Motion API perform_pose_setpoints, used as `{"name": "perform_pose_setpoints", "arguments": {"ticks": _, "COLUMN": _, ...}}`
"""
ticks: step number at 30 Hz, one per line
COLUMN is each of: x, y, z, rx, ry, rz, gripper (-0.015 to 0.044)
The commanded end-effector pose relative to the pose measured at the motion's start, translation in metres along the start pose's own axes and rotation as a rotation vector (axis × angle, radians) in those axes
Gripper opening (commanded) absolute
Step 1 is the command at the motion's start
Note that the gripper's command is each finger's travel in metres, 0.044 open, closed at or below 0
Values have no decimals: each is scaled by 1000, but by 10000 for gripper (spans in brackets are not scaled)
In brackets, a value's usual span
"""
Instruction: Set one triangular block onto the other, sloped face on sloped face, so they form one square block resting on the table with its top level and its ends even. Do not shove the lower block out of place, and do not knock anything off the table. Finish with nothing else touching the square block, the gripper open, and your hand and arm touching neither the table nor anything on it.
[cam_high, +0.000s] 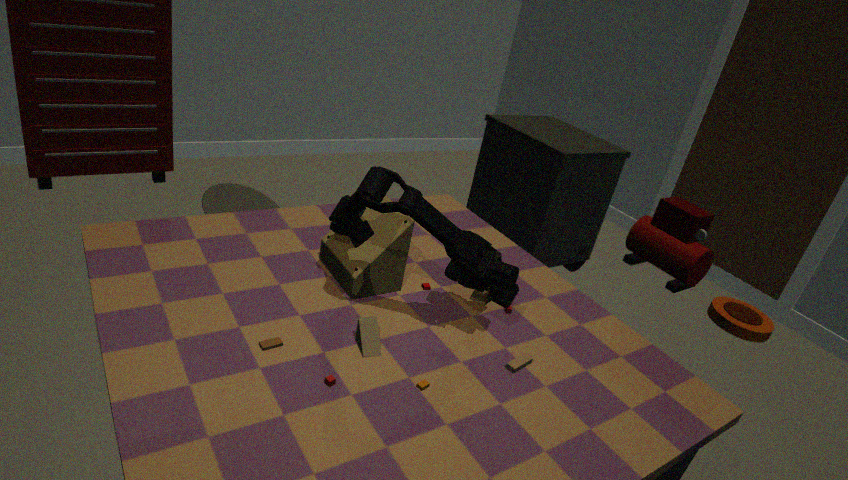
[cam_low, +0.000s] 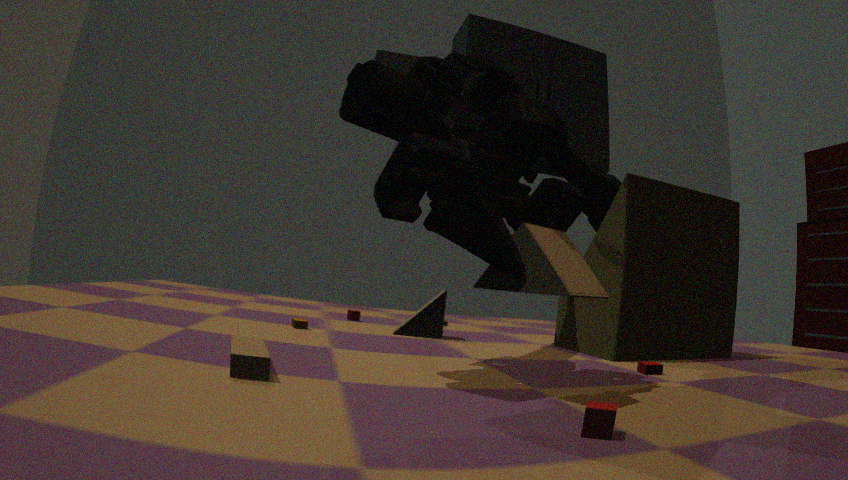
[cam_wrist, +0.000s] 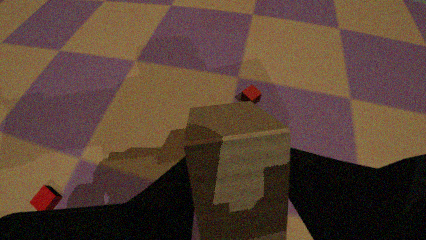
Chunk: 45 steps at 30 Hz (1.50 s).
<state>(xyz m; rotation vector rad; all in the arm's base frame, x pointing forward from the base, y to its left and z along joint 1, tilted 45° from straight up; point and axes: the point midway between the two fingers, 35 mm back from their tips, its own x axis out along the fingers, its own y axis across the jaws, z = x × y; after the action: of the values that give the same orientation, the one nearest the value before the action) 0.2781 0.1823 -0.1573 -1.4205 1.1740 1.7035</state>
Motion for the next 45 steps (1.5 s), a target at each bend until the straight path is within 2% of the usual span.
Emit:
{"name": "perform_pose_setpoints", "arguments": {"ticks": 1, "x": -15, "y": 0, "z": 16, "rx": 1, "ry": -9, "rz": -4, "gripper": 0}}
{"name": "perform_pose_setpoints", "arguments": {"ticks": 9, "x": -17, "y": 1, "z": 19, "rx": 14, "ry": 4, "rz": -4, "gripper": 0}}
{"name": "perform_pose_setpoints", "arguments": {"ticks": 27, "x": -10, "y": 3, "z": 23, "rx": 552, "ry": 192, "rz": -8, "gripper": 0}}
{"name": "perform_pose_setpoints", "arguments": {"ticks": 45, "x": -6, "y": 4, "z": 28, "rx": 1073, "ry": 370, "rz": -145, "gripper": 0}}
